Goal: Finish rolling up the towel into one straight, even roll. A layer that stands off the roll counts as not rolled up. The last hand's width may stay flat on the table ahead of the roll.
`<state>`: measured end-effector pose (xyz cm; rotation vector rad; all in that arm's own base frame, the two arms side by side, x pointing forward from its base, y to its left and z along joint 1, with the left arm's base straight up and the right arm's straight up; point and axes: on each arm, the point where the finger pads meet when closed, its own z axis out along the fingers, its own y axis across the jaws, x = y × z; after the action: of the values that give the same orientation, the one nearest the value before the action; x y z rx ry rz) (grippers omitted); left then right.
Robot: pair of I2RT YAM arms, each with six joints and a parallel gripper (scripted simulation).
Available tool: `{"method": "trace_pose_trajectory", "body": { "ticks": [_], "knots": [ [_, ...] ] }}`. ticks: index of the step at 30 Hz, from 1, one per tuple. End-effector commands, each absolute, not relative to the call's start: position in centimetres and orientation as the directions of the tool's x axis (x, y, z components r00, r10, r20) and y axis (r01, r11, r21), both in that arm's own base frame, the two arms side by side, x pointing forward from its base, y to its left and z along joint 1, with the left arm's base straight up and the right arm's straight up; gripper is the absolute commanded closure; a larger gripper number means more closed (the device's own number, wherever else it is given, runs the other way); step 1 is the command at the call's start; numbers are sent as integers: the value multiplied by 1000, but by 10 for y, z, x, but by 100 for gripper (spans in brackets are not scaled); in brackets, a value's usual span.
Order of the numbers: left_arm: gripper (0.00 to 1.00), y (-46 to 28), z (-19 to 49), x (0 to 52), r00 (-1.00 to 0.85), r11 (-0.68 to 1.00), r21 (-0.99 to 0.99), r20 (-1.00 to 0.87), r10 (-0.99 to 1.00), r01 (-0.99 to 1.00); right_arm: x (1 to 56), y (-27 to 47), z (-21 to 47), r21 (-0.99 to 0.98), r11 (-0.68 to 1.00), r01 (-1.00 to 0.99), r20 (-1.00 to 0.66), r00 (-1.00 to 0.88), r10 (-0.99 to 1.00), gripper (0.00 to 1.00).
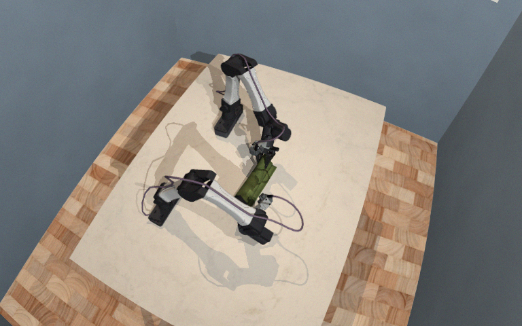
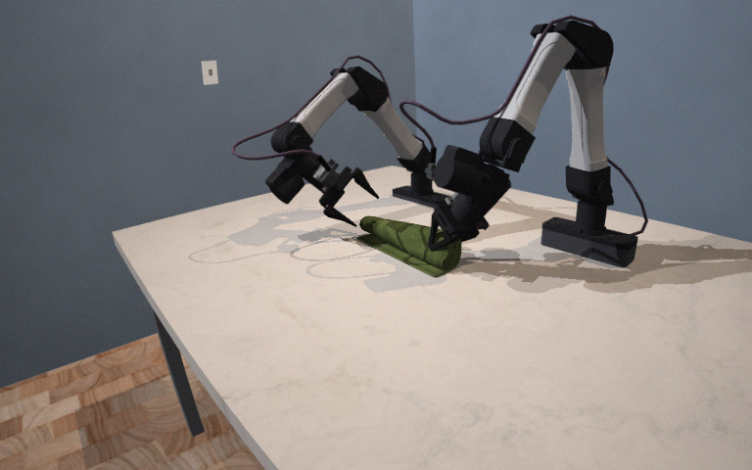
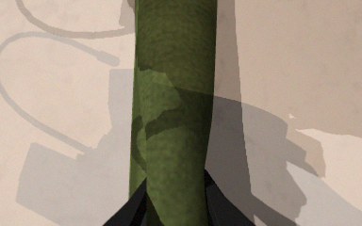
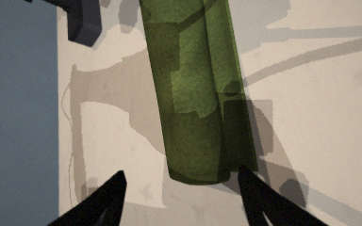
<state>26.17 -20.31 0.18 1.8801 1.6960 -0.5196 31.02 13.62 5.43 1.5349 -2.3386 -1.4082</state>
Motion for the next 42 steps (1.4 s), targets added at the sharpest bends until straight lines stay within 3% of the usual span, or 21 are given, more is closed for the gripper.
{"method": "trace_pose_trajectory", "body": {
  "ticks": [1, 16, 31, 42],
  "knots": [
    [66, -202, 3, 255, 62, -57, 27, -627, 777, 998, 315, 136, 73, 707, 39, -707, -430, -473, -769, 15],
    [66, -202, 8, 255, -212, -46, -419, -548, 809, 907, 315, 136, 73, 707, 39, -707, -430, -473, -769, 15],
    [66, -202, 11, 255, -359, -27, -667, -434, 827, 744, 315, 136, 73, 707, 39, -707, -430, -473, -769, 15],
    [66, -202, 10, 255, -381, -23, -705, -409, 829, 709, 315, 136, 73, 707, 39, -707, -430, -473, -769, 15]
  ]
}}
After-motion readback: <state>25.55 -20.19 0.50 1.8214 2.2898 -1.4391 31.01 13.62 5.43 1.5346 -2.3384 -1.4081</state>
